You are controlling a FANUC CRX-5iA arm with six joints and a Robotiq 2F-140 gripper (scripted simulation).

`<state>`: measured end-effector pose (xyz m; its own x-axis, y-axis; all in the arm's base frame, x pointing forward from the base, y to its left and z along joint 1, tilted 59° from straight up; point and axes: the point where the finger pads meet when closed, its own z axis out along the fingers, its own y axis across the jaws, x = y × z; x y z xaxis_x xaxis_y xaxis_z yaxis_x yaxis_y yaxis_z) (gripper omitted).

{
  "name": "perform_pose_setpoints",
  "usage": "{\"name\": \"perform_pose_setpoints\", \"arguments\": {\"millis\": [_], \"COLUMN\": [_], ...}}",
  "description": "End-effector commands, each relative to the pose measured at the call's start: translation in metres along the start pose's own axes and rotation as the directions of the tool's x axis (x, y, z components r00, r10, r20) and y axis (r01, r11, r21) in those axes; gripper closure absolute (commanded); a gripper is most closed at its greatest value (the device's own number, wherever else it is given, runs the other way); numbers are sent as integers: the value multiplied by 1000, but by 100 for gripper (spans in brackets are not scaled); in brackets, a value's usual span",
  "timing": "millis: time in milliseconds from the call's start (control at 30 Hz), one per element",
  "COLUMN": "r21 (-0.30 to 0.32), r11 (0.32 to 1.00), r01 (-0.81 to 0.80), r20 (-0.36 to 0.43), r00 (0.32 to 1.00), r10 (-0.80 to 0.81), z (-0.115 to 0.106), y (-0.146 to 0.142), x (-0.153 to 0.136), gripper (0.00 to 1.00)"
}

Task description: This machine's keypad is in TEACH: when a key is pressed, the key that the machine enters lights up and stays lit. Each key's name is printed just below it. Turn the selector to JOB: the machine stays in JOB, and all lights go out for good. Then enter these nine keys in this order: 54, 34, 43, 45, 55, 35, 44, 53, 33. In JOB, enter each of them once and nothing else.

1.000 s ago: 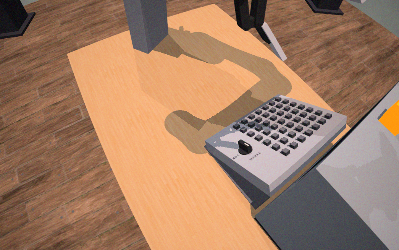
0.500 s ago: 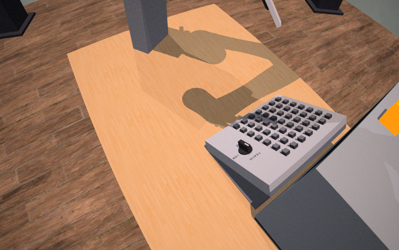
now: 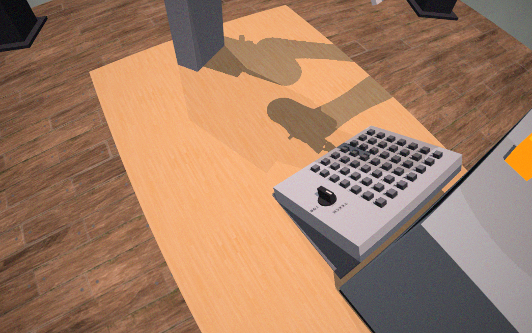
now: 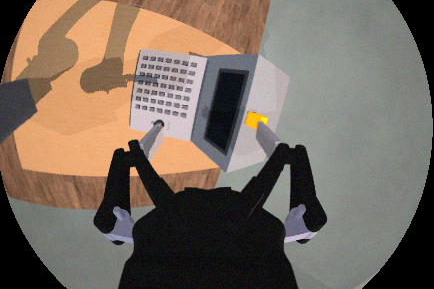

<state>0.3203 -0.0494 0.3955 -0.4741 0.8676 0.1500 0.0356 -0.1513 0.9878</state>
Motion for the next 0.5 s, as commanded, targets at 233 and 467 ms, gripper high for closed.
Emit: {"name": "perform_pose_setpoints", "arguments": {"millis": [233,467], "r21": [56,56], "r11": [969,968], "r01": [-240,-243], "r20": [81,82], "r00": [969,968], "r10": [235,238], "z": [-8,-8], "y": [-9,-10], "x": [33,33], "gripper": [0,0]}}
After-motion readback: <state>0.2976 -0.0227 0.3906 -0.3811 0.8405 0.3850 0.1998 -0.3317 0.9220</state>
